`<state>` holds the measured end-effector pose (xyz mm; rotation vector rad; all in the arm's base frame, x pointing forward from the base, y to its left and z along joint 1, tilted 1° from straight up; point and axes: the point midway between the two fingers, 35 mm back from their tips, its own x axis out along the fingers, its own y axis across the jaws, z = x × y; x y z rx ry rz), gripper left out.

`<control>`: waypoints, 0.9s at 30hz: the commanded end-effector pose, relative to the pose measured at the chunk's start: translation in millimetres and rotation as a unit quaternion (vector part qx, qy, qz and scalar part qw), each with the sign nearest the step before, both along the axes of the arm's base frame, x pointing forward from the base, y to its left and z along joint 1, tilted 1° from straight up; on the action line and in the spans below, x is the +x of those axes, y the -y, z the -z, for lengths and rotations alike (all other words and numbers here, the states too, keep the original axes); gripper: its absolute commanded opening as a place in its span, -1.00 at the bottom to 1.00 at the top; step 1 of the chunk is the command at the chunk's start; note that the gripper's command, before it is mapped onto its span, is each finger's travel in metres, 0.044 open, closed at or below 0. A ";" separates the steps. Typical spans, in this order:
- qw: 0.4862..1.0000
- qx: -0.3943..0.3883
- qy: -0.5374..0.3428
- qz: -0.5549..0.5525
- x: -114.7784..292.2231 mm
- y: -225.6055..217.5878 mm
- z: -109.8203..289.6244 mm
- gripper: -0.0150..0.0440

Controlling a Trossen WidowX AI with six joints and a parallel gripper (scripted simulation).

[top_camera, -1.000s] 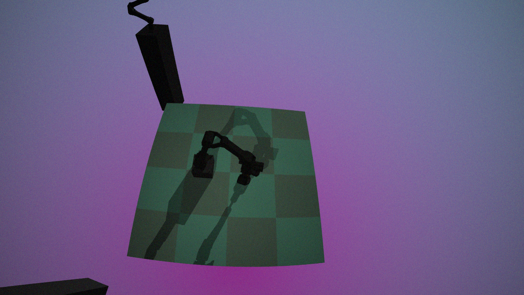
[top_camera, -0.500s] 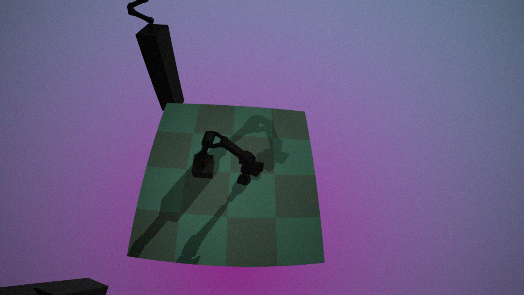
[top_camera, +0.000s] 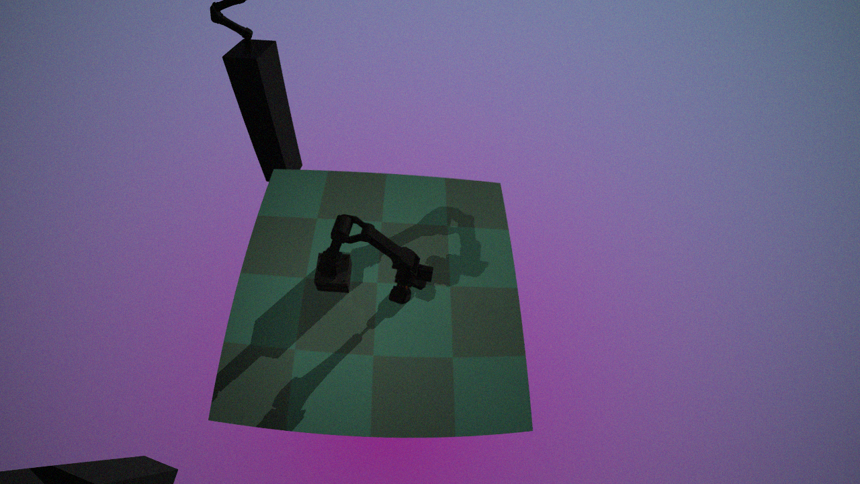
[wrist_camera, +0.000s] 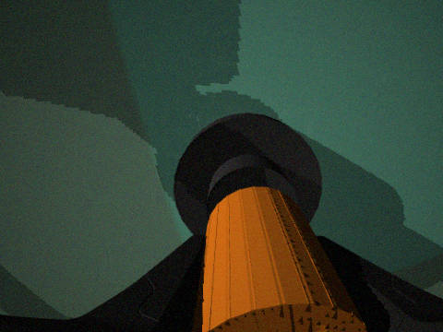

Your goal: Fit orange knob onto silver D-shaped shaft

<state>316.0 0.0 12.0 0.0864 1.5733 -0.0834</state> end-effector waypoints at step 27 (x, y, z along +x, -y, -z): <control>0.995 -0.001 0.003 -0.103 1.1 0.4 2.7 -0.49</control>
